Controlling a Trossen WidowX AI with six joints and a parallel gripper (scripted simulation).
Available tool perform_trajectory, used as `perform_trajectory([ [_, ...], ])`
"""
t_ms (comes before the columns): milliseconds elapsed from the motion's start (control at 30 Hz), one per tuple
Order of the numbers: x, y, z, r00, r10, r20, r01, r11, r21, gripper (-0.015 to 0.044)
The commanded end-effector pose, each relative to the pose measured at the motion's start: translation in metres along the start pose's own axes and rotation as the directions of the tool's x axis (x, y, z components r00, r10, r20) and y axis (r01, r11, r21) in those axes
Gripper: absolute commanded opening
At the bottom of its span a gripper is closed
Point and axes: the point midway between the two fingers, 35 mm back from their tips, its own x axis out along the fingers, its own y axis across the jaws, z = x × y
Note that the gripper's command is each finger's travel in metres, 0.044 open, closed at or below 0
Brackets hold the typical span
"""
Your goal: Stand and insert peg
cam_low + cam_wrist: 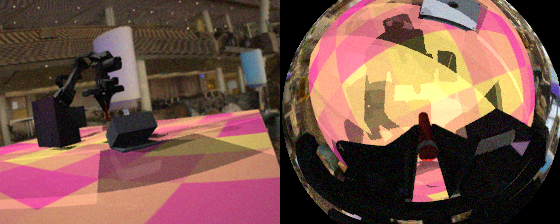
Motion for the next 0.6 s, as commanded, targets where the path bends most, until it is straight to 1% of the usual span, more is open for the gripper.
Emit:
perform_trajectory([
  [0, -0.002, 0.0, 0.005, 1.0, -0.001, 0.015, 0.001, 1.0, 0.015, 0.0],
  [567, -0.009, -0.01, 0.041, 0.992, -0.022, 0.123, 0.002, 0.987, 0.16, 0.0],
])
